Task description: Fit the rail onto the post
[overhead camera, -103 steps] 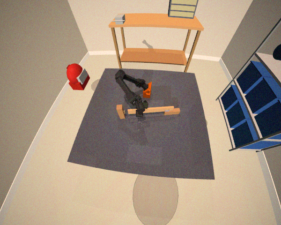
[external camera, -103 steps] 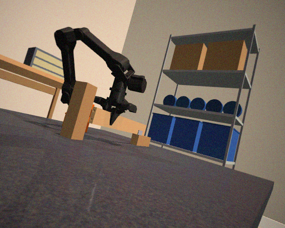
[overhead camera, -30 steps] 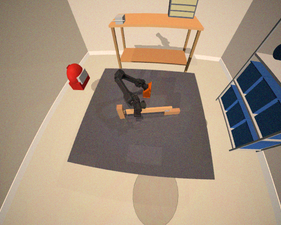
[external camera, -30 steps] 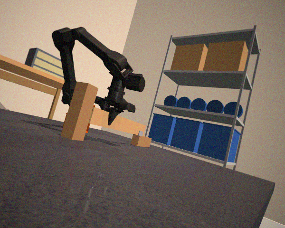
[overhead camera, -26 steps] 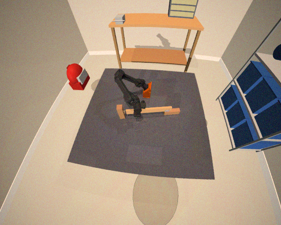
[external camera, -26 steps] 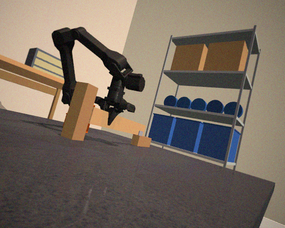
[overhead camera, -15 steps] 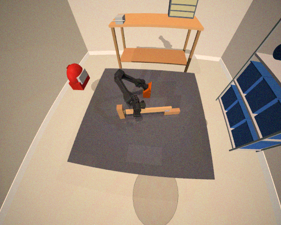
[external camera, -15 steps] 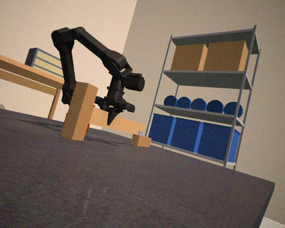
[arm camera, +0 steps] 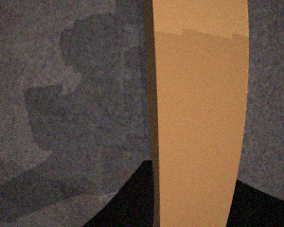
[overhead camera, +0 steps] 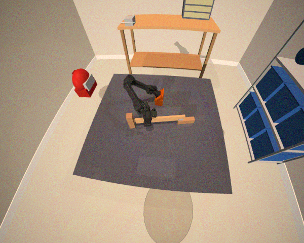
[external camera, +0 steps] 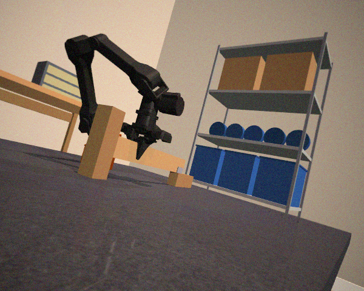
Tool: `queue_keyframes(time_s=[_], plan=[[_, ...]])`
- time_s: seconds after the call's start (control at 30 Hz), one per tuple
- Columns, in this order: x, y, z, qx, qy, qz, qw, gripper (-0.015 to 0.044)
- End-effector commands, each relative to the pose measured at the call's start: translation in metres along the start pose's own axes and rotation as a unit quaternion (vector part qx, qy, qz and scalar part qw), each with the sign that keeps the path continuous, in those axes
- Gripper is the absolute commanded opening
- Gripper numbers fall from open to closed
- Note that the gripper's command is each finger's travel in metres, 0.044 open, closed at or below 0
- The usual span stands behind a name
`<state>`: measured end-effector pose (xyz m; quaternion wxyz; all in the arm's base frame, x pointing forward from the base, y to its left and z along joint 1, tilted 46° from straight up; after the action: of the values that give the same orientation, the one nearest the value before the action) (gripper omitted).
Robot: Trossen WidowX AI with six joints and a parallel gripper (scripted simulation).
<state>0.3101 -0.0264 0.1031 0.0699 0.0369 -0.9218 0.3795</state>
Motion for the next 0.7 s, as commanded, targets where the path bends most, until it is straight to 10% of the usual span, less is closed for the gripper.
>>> queue_keyframes(time_s=[0.0,0.67], plan=[[-0.0005,-0.0019,-0.0025,0.000,-0.004,-0.001,1.000,0.0000],[-0.0001,-0.0081,-0.0019,0.000,-0.004,-0.001,1.000,0.0000]])
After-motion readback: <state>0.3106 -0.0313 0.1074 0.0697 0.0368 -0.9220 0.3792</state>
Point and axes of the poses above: the point midway between the two fingers, 35 mm back from their tips, its own z axis out along the fingers, its own x axis across the jaws, y = z × x, the point moved 8 cm from there along -z, back along the fingers, and after that the axes turned 1 degree about -z, right-handed, at the moved point
